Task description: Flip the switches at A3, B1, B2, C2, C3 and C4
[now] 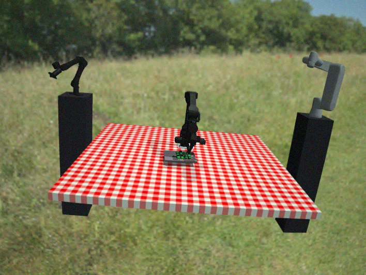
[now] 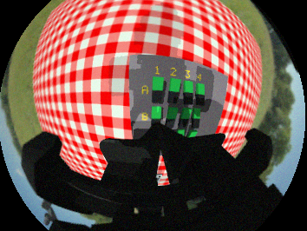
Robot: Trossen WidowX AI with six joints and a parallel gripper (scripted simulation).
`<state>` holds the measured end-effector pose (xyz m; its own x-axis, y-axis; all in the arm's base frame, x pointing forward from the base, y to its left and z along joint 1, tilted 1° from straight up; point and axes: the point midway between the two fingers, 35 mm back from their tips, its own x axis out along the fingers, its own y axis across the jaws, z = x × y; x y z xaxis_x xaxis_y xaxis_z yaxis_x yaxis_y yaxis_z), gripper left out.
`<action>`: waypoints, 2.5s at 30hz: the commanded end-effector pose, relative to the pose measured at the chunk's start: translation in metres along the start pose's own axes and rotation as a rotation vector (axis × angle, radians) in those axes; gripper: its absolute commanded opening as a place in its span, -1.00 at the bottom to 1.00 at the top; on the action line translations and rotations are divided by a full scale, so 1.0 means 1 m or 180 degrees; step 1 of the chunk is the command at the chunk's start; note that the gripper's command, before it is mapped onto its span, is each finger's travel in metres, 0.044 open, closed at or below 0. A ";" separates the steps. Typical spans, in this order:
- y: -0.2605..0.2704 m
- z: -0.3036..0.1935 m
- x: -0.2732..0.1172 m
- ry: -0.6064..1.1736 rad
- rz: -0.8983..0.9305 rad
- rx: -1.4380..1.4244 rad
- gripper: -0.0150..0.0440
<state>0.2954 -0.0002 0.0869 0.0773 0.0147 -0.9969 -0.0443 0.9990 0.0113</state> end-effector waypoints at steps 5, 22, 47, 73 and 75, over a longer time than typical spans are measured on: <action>0.001 0.001 0.001 -0.0008 0.0009 0.0012 -0.49; 0.000 0.003 -0.060 0.0072 0.0008 0.0012 -0.49; -0.023 0.021 -0.017 0.0153 0.0003 0.0012 -0.49; -0.023 0.021 -0.003 0.0152 0.0003 0.0012 -0.49; -0.023 0.021 -0.003 0.0152 0.0003 0.0012 -0.49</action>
<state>0.3167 -0.0223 0.0916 0.0279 0.0151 -0.9995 -0.0373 0.9992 0.0140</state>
